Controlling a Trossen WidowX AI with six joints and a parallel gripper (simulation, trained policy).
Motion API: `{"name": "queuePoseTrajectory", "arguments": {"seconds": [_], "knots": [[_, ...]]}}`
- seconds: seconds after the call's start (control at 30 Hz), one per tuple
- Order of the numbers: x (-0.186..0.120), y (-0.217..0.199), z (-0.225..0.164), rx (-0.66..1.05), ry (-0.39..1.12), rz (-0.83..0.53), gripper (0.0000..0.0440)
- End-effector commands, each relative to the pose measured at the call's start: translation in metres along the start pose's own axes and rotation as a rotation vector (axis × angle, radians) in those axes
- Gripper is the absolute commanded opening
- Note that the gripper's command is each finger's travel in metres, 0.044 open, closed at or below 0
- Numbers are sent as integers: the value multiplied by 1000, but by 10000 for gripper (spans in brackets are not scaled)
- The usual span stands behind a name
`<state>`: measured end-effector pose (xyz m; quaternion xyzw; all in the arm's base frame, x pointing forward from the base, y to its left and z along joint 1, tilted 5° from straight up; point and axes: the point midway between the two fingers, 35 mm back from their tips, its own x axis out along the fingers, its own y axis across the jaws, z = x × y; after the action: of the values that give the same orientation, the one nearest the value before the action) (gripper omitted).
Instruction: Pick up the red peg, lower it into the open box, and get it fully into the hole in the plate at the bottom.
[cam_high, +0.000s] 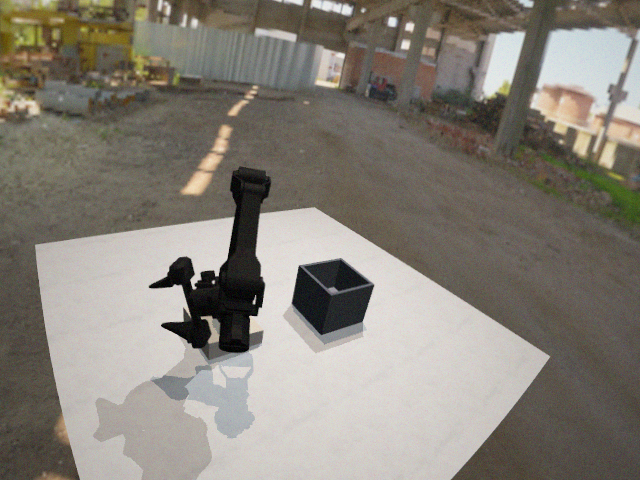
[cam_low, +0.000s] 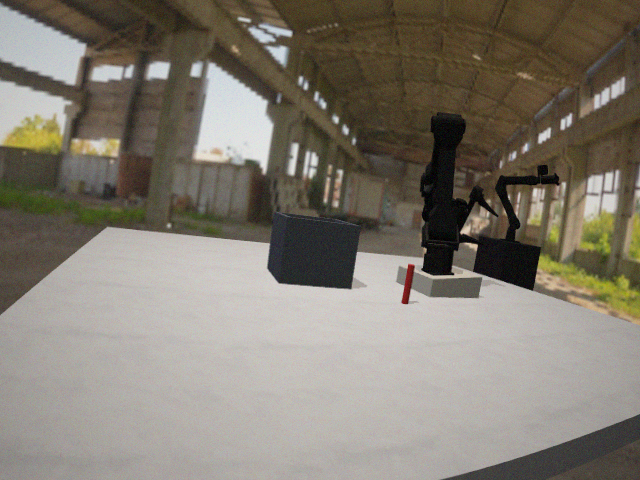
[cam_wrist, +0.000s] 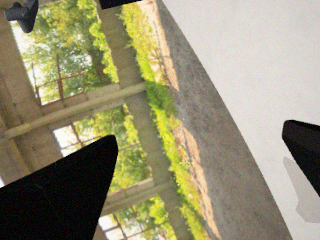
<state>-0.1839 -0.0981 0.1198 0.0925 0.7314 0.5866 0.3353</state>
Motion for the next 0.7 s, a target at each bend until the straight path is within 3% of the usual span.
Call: {"name": "queuePoseTrajectory", "arguments": {"seconds": [0.0, 0.67], "knots": [[-14, -1, -16, 82, 54, -41, 440], [-152, 15, -95, 504, 422, -451, 440]]}}
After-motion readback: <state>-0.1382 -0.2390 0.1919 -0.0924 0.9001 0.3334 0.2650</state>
